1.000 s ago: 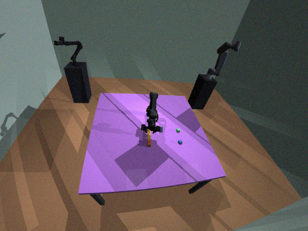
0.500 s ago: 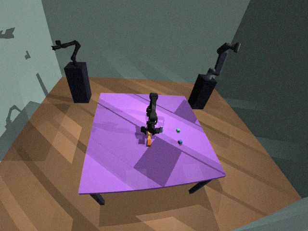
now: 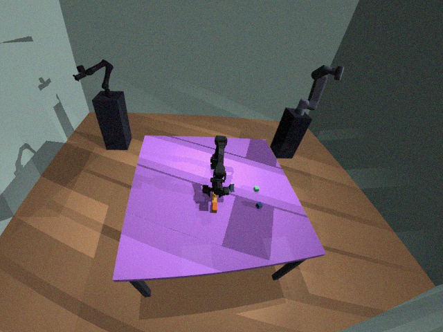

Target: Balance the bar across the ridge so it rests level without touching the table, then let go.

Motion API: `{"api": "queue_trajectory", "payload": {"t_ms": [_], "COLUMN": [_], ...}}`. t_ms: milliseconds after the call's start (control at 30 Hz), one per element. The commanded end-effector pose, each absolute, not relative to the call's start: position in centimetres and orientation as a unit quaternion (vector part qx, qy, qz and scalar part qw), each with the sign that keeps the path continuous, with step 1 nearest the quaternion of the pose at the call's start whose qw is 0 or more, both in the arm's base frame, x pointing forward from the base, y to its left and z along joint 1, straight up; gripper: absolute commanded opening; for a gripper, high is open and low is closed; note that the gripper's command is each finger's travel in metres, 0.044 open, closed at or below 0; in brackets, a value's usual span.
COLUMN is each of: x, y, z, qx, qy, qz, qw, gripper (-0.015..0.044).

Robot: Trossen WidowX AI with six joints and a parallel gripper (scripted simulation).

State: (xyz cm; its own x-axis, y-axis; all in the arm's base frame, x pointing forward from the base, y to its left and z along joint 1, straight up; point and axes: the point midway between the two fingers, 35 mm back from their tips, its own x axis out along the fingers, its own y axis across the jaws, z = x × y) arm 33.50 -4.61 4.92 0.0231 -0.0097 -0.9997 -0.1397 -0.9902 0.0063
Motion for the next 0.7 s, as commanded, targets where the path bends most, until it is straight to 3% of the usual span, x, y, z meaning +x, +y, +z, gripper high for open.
{"api": "queue_trajectory", "payload": {"t_ms": [0, 233, 433, 667], "x": [33.54, 33.54, 33.49, 33.49], "y": [-4.54, -4.54, -4.61, -4.61], "z": [4.79, 4.79, 4.83, 4.83], "qx": [-0.714, -0.714, -0.714, -0.714], "qy": [0.049, 0.049, 0.052, 0.052], "qz": [0.696, 0.696, 0.697, 0.697], "qw": [0.048, 0.048, 0.047, 0.047], "gripper": [0.0315, 0.0315, 0.0157, 0.0111]}}
